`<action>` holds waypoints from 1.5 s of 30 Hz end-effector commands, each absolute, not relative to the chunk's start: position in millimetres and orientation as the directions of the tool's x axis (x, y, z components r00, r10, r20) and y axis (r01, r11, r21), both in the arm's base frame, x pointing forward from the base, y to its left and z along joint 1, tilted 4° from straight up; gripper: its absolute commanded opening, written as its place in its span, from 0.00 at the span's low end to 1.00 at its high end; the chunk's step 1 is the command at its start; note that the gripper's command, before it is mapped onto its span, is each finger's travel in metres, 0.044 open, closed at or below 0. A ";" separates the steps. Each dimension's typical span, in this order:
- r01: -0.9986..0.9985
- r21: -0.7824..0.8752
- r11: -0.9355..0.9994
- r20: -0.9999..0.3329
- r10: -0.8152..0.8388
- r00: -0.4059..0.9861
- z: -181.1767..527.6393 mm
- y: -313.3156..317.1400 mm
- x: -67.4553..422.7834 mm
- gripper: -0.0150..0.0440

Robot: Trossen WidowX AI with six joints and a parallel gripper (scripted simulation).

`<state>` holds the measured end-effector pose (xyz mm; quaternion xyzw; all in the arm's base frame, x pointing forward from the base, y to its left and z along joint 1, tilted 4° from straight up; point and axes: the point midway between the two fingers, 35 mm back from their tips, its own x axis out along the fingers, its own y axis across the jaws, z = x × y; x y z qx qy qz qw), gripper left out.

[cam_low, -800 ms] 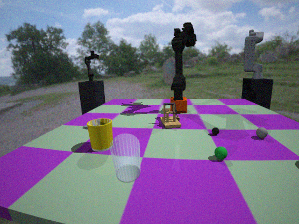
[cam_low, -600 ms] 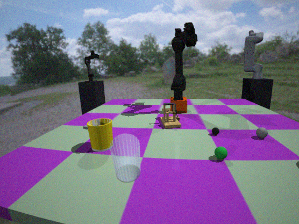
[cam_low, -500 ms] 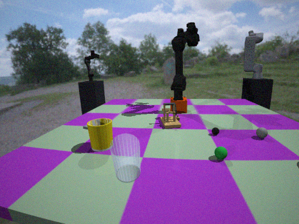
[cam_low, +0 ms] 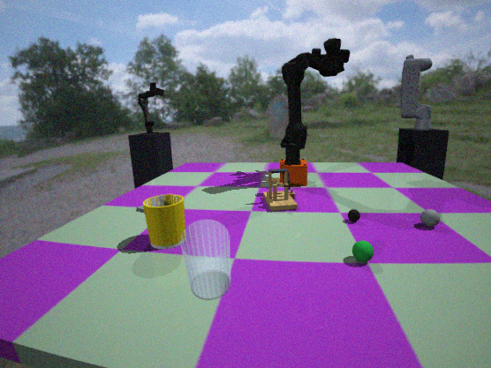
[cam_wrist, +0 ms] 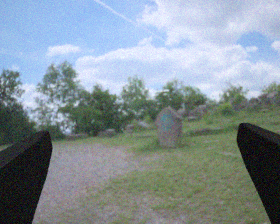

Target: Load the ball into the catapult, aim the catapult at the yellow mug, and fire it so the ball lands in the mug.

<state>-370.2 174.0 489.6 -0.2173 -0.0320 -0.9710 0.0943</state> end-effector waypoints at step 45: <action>-0.904 0.261 -0.338 -0.100 0.922 -0.374 336.7 457.1 -11.6 1.00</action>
